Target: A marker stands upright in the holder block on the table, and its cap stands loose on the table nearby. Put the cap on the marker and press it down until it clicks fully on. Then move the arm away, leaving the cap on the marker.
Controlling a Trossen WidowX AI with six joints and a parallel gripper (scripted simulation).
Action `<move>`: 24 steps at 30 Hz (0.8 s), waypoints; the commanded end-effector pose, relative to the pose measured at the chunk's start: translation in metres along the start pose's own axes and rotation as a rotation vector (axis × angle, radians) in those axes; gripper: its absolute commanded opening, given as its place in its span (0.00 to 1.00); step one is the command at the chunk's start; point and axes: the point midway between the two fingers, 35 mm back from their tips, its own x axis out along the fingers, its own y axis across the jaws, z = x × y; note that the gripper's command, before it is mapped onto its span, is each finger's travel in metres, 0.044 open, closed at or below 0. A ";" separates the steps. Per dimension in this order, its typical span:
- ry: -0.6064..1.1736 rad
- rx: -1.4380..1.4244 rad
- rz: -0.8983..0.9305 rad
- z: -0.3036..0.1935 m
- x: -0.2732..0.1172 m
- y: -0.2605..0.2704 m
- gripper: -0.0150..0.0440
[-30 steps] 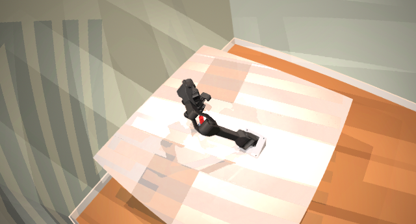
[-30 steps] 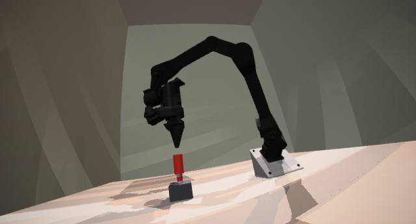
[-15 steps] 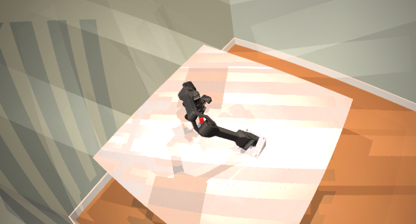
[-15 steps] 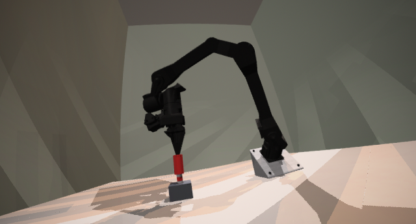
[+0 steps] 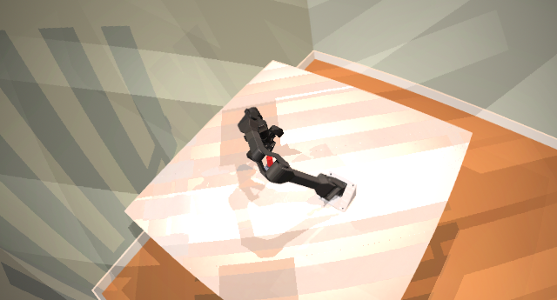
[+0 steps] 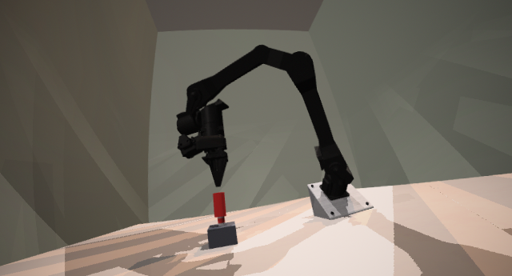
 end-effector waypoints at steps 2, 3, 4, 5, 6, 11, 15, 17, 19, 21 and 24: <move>-0.101 0.006 -0.053 -0.002 -0.069 0.000 0.25; -0.105 0.007 -0.055 -0.003 -0.072 0.000 0.25; -0.105 0.007 -0.055 -0.003 -0.072 0.000 0.25; -0.105 0.007 -0.055 -0.003 -0.072 0.000 0.25; -0.105 0.007 -0.055 -0.003 -0.072 0.000 0.25; -0.105 0.007 -0.055 -0.003 -0.072 0.000 0.39; -0.105 0.007 -0.055 -0.003 -0.072 0.000 0.57; -0.105 0.007 -0.055 -0.003 -0.072 0.000 0.65; -0.105 0.007 -0.055 -0.003 -0.072 0.000 0.74; -0.105 0.007 -0.055 -0.003 -0.072 0.000 0.83; -0.105 0.007 -0.055 -0.003 -0.072 0.000 0.97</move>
